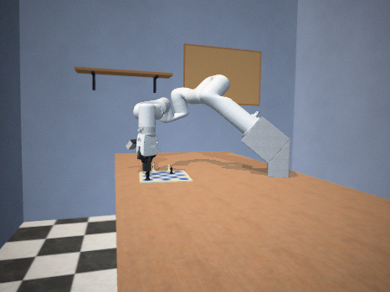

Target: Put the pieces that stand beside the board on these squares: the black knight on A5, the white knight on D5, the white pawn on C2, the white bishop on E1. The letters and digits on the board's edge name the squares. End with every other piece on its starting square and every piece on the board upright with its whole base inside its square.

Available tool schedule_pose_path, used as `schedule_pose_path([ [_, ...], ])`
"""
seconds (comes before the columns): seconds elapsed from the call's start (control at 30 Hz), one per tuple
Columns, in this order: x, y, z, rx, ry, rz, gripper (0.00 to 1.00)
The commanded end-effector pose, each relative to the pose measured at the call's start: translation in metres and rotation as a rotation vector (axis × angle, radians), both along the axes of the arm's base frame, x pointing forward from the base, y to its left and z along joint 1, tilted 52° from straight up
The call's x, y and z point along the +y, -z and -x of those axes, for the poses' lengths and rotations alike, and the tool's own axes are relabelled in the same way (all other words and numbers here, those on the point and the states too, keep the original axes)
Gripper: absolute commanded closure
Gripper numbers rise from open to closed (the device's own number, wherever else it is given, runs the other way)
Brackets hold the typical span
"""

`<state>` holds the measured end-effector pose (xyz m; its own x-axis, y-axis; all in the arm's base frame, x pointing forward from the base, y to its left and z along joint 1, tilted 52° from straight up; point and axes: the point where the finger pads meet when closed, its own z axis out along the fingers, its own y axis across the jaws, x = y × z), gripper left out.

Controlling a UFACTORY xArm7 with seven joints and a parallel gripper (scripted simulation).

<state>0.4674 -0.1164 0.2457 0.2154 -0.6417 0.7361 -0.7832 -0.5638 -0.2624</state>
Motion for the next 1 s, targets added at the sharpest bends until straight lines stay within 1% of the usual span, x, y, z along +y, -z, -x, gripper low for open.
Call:
schedule_pose_path([
  [0.0, 0.0009, -0.001, -0.0001, -0.002, -0.002, 0.001, 1.0],
  [0.97, -0.0009, 0.0012, -0.0022, -0.002, -0.002, 0.001, 1.0],
])
